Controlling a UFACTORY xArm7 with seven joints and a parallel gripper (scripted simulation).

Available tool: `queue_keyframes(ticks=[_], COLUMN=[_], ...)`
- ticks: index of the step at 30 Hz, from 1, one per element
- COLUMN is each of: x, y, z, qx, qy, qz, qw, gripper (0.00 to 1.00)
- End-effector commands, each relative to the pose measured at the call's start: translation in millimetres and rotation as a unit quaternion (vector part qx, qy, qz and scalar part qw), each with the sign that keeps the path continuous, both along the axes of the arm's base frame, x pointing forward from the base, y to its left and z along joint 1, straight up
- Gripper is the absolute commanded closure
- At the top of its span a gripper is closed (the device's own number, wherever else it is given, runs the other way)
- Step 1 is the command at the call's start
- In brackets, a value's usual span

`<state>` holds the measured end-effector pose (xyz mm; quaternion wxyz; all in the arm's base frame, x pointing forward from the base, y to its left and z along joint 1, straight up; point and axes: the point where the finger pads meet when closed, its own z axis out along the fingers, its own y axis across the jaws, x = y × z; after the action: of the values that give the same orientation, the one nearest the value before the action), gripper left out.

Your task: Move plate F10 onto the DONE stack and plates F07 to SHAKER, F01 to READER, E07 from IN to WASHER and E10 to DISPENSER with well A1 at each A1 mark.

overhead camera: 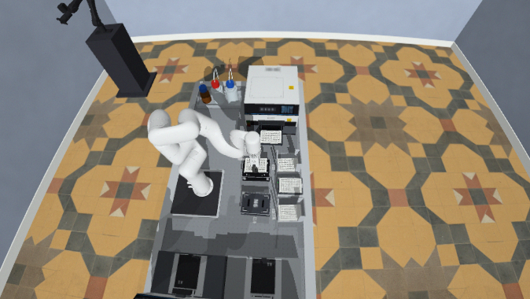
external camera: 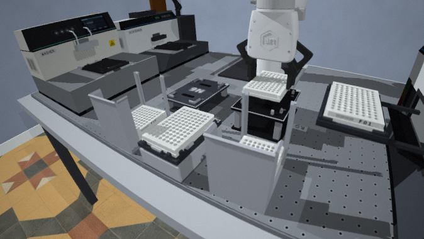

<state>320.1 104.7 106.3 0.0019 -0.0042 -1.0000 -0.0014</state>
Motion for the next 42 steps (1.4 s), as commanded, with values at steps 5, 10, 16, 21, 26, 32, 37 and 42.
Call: queue_keyframes(ticks=[5, 10, 16, 21, 26, 32, 37, 42], x=[0.9, 0.9, 0.9, 1.0, 1.0, 0.9, 0.9, 0.9], y=[0.3, 0.3, 0.3, 0.3, 0.3, 0.3, 0.3, 0.3], z=[-6.3, -13.0, -17.0, -17.1, -16.9, -16.6, -16.4, -16.3], qx=[0.0, 0.0, 0.0, 0.0, 0.0, 0.0, 0.0, 0.0], qy=[-0.001, -0.001, -0.001, -0.001, -0.001, -0.001, -0.001, -0.001], qz=[0.0, 0.0, 0.0, 0.0, 0.0, 0.0, 0.0, 0.0], qw=[1.0, 1.0, 1.0, 1.0, 1.0, 1.0, 1.0, 1.0], gripper=[1.0, 1.0, 1.0, 1.0, 1.0, 1.0, 1.0, 1.0])
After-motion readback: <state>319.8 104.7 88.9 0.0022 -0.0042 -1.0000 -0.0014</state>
